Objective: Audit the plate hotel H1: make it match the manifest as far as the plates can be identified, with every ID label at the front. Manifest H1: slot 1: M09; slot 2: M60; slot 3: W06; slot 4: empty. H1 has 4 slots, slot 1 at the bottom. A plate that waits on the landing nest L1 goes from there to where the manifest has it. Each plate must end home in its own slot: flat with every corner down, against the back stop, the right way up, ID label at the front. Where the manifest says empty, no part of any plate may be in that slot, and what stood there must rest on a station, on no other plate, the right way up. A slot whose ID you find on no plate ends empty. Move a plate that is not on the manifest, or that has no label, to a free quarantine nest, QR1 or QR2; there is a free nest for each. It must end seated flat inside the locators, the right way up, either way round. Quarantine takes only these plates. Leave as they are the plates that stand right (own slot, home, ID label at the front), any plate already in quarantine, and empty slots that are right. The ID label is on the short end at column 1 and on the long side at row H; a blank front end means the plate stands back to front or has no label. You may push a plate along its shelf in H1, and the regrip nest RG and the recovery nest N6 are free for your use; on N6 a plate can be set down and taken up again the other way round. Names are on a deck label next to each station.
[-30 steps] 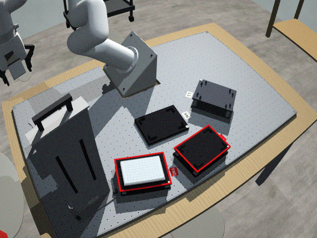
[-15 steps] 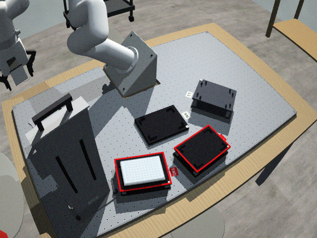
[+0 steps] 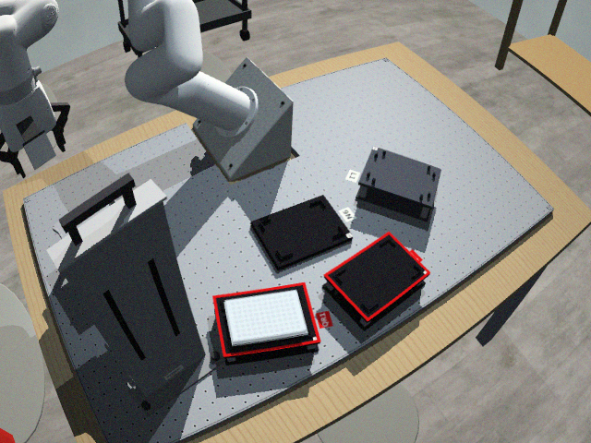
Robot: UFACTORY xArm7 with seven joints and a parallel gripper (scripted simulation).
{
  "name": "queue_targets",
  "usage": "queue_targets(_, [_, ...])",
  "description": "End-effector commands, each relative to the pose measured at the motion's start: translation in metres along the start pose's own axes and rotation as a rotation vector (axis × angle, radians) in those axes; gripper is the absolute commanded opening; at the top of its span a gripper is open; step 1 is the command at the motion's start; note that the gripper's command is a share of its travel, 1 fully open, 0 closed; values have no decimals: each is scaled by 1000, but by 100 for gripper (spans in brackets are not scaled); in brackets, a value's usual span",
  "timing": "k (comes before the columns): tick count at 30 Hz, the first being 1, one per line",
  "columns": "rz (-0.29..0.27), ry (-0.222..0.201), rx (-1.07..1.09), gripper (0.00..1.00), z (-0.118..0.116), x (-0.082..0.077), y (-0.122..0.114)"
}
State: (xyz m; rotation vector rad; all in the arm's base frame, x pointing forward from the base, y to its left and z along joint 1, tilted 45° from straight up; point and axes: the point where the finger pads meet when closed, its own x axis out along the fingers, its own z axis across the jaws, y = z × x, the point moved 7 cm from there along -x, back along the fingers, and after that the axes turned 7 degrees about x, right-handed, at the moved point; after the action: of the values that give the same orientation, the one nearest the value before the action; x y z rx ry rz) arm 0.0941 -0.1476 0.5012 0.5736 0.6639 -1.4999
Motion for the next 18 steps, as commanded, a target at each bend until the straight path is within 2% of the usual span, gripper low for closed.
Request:
queue_targets(1, [2,-4,1,100,1,4,0])
queue_targets(18, [2,-4,1,100,1,29,0])
